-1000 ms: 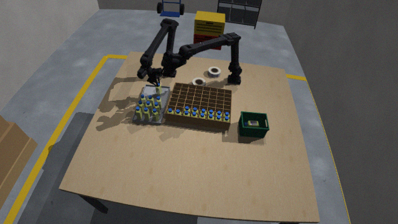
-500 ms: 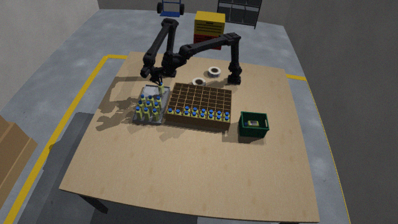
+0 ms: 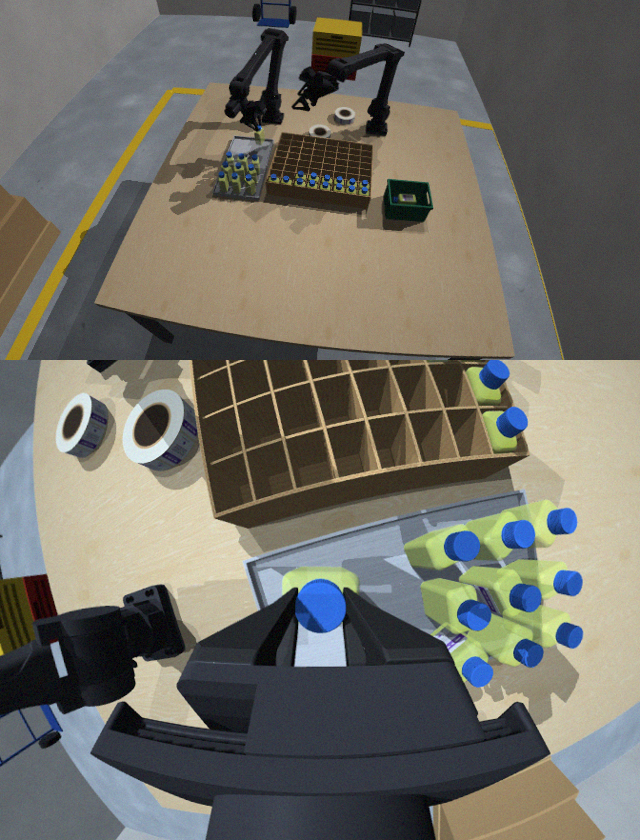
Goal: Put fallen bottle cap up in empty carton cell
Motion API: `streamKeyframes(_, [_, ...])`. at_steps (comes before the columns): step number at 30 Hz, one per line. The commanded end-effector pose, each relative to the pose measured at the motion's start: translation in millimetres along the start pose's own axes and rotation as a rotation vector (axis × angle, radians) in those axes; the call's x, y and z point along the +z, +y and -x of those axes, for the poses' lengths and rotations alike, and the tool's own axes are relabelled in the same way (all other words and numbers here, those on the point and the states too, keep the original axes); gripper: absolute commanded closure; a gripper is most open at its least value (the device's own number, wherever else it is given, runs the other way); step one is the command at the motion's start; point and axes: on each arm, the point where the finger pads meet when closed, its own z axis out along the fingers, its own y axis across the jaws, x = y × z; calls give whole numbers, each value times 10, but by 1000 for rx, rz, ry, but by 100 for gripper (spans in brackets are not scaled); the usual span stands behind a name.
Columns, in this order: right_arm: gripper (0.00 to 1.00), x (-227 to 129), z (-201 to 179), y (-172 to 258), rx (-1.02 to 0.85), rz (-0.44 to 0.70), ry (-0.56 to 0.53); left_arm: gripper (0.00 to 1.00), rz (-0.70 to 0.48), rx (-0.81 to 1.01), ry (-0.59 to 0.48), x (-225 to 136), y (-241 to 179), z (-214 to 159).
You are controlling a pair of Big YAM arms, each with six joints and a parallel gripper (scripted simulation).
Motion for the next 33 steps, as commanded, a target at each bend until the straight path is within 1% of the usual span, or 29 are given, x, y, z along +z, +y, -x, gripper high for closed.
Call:
streamKeyframes(1, [80, -603, 443, -136, 71, -122, -5, 0, 92, -22, -76, -659, -208, -11])
streamKeyframes(3, [80, -535, 502, -71, 129, -134, -10, 0, 132, -47, -98, -914, -357, -139])
streamKeyframes(6, [80, -488, 621, -32, 192, -171, -22, 0, 177, -76, -122, -1160, -548, -307])
streamKeyframes(8, [80, -452, 697, 8, 236, -191, -29, 0, 205, -94, -137, -1294, -679, -424])
streamKeyframes(10, [80, -326, 717, 95, 290, -191, -27, 0, 234, -112, -152, -1410, -813, -546])
streamKeyframes(14, [80, -245, 857, 175, 375, -227, -37, 0, 290, -145, -180, -1582, -1080, -797])
streamKeyframes(16, [80, -209, 928, 213, 417, -245, -42, 0, 315, -158, -193, -1637, -1200, -914])
streamKeyframes(18, [80, -209, 928, 213, 417, -245, -42, 0, 315, -158, -193, -1637, -1200, -914])
streamKeyframes(25, [80, -82, 1172, 347, 563, -308, -58, 0, 375, -182, -222, -1712, -1477, -1204])
streamKeyframes(31, [80, -18, 1371, 418, 649, -350, -67, 0, 386, -181, -224, -1703, -1516, -1294])
streamKeyframes(33, [80, 10, 1432, 441, 680, -363, -69, 0, 391, -171, -226, -1727, -1518, -1263])
